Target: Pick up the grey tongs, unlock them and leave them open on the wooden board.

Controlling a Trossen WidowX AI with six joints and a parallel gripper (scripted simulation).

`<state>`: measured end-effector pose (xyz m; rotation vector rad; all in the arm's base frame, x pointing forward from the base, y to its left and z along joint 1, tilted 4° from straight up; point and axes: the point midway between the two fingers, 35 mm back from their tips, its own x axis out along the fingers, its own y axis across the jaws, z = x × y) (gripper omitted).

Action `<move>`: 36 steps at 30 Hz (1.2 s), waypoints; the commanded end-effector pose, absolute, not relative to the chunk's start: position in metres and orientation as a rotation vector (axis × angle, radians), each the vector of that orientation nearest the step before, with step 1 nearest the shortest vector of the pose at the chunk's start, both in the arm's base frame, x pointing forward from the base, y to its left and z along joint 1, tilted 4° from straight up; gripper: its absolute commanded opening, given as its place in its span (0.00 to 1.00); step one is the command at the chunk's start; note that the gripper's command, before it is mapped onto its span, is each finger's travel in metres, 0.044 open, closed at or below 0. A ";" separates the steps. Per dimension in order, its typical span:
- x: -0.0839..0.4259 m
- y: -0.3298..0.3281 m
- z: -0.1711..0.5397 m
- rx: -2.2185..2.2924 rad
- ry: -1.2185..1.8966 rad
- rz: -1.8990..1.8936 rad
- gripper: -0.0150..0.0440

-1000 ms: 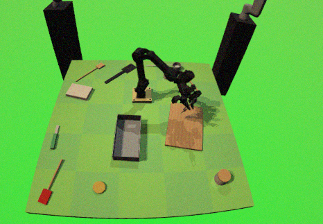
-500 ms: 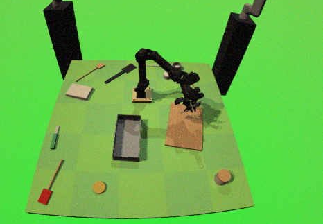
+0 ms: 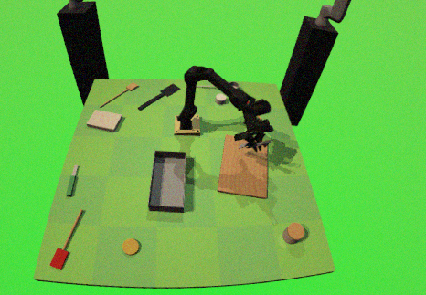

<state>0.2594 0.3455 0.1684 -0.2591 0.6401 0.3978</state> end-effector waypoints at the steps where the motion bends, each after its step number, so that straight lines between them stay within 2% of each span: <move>1: 0.264 0.348 0.170 -0.258 0.678 0.396 0.00; 36: 0.274 0.346 0.157 -0.342 1.132 0.348 0.00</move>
